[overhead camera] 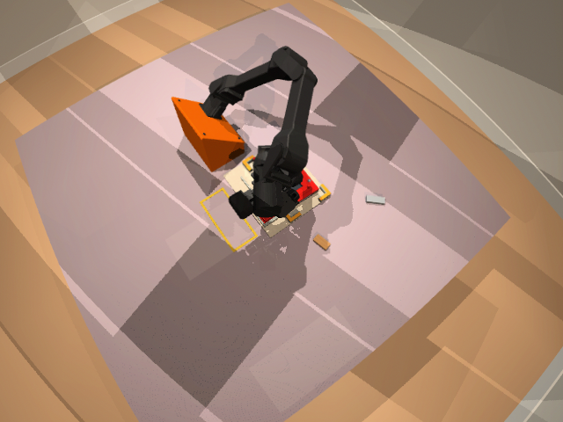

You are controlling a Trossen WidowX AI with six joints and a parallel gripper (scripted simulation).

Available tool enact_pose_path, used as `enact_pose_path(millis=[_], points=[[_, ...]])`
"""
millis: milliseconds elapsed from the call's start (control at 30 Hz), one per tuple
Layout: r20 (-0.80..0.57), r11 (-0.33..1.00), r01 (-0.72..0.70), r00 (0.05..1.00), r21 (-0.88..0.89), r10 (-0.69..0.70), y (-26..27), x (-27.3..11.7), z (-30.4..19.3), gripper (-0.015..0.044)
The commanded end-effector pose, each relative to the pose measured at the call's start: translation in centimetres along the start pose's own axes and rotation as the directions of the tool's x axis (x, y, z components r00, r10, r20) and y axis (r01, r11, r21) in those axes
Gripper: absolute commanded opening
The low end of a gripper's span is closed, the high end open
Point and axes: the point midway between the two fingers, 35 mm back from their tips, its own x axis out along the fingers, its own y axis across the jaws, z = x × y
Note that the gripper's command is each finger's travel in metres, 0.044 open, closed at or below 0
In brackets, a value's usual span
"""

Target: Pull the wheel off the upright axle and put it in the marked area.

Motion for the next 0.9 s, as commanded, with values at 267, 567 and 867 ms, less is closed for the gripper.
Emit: enact_pose_path(millis=[267, 567, 867], points=[[0.002, 1.0, 0.011, 1.0, -0.001, -0.011, -4.7, -0.6, -2.2, 0.0], [0.001, 1.0, 0.011, 1.0, -0.006, -0.011, -9.6, -1.0, -5.6, 0.0], [0.001, 1.0, 0.011, 1.0, -0.007, -0.011, -10.0, 0.3, -5.8, 0.0]])
